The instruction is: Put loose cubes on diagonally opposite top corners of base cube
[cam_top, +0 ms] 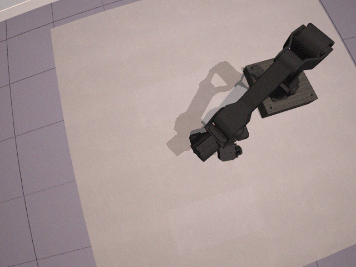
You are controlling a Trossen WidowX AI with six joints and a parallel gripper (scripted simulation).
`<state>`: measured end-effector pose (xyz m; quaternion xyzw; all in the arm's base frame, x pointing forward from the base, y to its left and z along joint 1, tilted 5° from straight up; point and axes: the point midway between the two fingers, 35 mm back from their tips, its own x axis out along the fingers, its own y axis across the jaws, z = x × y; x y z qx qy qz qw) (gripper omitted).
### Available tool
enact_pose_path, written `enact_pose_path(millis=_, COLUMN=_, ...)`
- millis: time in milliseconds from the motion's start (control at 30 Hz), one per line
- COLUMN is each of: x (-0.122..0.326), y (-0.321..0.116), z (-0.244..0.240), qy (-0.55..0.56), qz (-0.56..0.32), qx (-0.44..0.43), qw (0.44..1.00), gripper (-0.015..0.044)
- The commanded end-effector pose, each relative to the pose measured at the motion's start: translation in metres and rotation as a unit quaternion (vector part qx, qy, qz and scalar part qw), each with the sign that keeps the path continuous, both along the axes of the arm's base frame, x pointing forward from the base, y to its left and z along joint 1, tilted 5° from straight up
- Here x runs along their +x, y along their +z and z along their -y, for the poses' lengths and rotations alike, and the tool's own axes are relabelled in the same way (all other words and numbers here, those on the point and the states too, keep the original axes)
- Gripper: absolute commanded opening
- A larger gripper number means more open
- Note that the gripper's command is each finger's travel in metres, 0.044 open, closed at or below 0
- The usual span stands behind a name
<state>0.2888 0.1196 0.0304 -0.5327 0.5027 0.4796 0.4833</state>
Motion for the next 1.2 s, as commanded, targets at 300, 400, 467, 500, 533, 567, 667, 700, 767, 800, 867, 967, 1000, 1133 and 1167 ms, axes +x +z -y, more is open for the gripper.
enact_pose_path(millis=300, x=0.000, y=0.014, z=-0.001, qy=0.000, qz=0.000, qx=0.000, qw=1.000, gripper=0.0205)
enact_pose_path(millis=400, x=-0.001, y=0.020, z=-0.002, qy=0.000, qz=0.000, qx=0.000, qw=1.000, gripper=0.0205)
enact_pose_path(millis=467, x=-0.001, y=0.023, z=-0.002, qy=0.000, qz=0.000, qx=0.000, qw=1.000, gripper=0.0205)
enact_pose_path(millis=500, x=-0.001, y=0.025, z=-0.002, qy=0.000, qz=0.000, qx=0.000, qw=1.000, gripper=0.0205)
enact_pose_path(millis=533, x=-0.001, y=0.027, z=-0.002, qy=0.000, qz=0.000, qx=0.000, qw=1.000, gripper=0.0205)
enact_pose_path(millis=567, x=-0.001, y=0.029, z=-0.002, qy=0.000, qz=0.000, qx=0.000, qw=1.000, gripper=0.0205)
enact_pose_path(millis=667, x=-0.001, y=0.034, z=-0.003, qy=0.000, qz=0.000, qx=0.000, qw=1.000, gripper=0.0205)
enact_pose_path(millis=700, x=-0.001, y=0.036, z=-0.003, qy=0.000, qz=0.000, qx=0.000, qw=1.000, gripper=0.0205)
enact_pose_path(millis=767, x=-0.001, y=0.039, z=-0.003, qy=0.000, qz=0.000, qx=0.000, qw=1.000, gripper=0.0205)
enact_pose_path(millis=800, x=-0.001, y=0.041, z=-0.003, qy=0.000, qz=0.000, qx=0.000, qw=1.000, gripper=0.0205)
enact_pose_path(millis=867, x=-0.001, y=0.045, z=-0.003, qy=0.000, qz=0.000, qx=0.000, qw=1.000, gripper=0.0205)
enact_pose_path(millis=967, x=-0.002, y=0.050, z=-0.004, qy=0.000, qz=0.000, qx=0.000, qw=1.000, gripper=0.0205)
enact_pose_path(millis=1000, x=-0.002, y=0.052, z=-0.004, qy=0.000, qz=0.000, qx=0.000, qw=1.000, gripper=0.0205)
enact_pose_path(millis=1133, x=-0.002, y=0.059, z=-0.005, qy=0.000, qz=0.000, qx=0.000, qw=1.000, gripper=0.0205)
enact_pose_path(millis=1167, x=-0.002, y=0.061, z=-0.005, qy=0.000, qz=0.000, qx=0.000, qw=1.000, gripper=0.0205)
